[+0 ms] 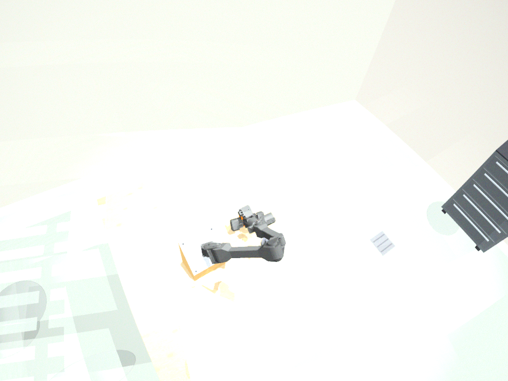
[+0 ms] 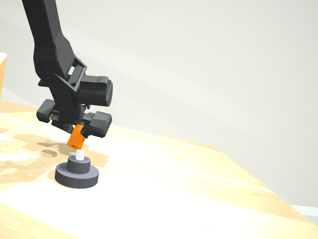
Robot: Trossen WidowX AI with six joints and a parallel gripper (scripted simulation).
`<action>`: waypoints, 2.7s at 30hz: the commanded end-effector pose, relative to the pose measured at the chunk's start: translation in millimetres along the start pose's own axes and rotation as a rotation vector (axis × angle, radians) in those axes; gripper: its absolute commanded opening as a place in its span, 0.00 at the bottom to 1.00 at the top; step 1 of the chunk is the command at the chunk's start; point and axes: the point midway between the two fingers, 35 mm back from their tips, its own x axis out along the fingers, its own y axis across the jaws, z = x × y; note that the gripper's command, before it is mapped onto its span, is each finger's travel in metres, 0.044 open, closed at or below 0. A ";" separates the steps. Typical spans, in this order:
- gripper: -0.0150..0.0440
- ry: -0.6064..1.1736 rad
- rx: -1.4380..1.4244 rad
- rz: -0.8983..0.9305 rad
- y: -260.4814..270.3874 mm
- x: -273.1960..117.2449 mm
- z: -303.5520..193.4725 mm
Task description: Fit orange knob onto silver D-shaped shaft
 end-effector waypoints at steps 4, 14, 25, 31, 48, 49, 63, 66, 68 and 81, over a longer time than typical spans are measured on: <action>0.56 -0.124 -0.006 0.000 1.0 -4.3 -7.0; 0.56 -0.239 -0.006 0.002 1.4 -7.7 -14.3; 0.69 -0.224 -0.008 0.000 0.8 -7.7 -13.1; 0.69 -0.224 -0.008 0.000 0.8 -7.7 -13.1; 0.87 -0.224 -0.008 0.000 0.8 -7.7 -13.1; 0.92 -0.224 -0.008 0.000 0.8 -7.7 -13.1; 1.00 -0.222 -0.008 0.000 -1.6 -49.3 31.9; 1.00 -0.223 -0.007 -0.001 0.7 -62.5 45.5; 1.00 -0.223 -0.007 -0.001 0.7 -62.5 45.5; 1.00 0.754 0.013 0.032 4.3 -74.5 58.7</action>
